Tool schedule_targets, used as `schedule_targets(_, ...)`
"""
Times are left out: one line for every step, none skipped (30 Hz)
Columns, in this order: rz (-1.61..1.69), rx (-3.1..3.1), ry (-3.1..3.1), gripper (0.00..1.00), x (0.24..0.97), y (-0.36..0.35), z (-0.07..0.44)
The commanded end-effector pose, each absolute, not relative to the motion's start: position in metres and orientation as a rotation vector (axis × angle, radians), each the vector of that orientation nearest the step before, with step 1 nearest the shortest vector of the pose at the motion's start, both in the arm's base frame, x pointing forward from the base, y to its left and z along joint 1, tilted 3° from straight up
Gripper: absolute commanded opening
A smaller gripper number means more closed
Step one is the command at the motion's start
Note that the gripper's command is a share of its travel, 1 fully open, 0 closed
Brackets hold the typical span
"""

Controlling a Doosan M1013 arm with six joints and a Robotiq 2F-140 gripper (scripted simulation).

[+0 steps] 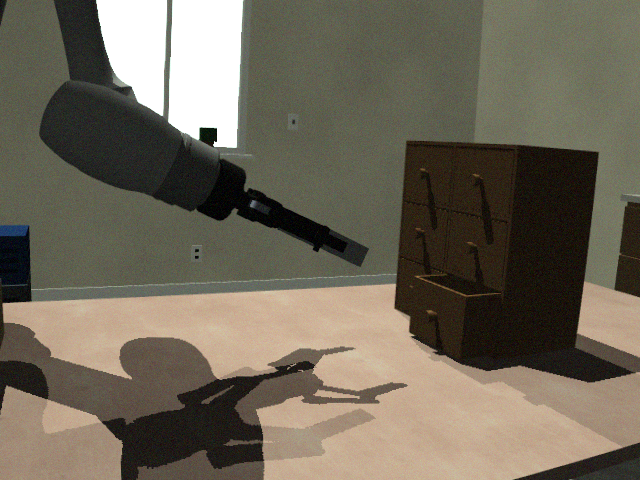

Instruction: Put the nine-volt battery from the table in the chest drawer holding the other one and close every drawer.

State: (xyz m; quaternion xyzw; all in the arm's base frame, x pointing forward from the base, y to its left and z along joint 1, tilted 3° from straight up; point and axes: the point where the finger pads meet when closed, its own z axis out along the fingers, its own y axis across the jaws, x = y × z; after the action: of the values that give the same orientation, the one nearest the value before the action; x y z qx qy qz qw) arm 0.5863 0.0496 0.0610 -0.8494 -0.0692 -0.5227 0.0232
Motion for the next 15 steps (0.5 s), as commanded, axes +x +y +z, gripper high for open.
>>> schedule_targets(-1.579,-2.652,-0.222,1.00,0.5908,0.0515,0.0664)
schedule_targets(-1.579,-2.652,-0.222,1.00,0.5908,0.0515,0.0664)
schedule_targets(-1.579,-2.652,-0.222,1.00,0.5908,0.0515,0.0664)
schedule_targets(-1.565,-2.661,-0.223,1.00,0.5908,0.0516,0.0667)
schedule_targets(-1.551,-2.670,-0.223,1.00,0.5909,0.0516,0.0670)
schedule_targets(-1.537,-2.680,-0.224,1.00,0.5908,0.0515,0.0674)
schedule_targets(-1.521,-2.690,-0.224,1.00,0.5908,0.0515,0.0679)
schedule_targets(-1.504,-2.700,-0.225,1.00,0.5909,0.0516,0.0682)
schedule_targets(-1.486,-2.711,-0.225,1.00,0.5909,0.0517,0.0686)
schedule_targets(-1.468,-2.722,-0.226,1.00,0.5908,0.0516,0.0692)
schedule_targets(-1.449,-2.733,-0.226,1.00,0.5909,0.0517,0.0696)
schedule_targets(-1.428,-2.745,-0.227,1.00,0.5909,0.0518,0.0700)
schedule_targets(-1.407,-2.758,-0.227,1.00,0.5909,0.0517,0.0706)
schedule_targets(-1.384,-2.771,-0.228,1.00,0.5909,0.0518,0.0712)
schedule_targets(-1.359,-2.784,-0.229,1.00,0.5910,0.0519,0.0717)
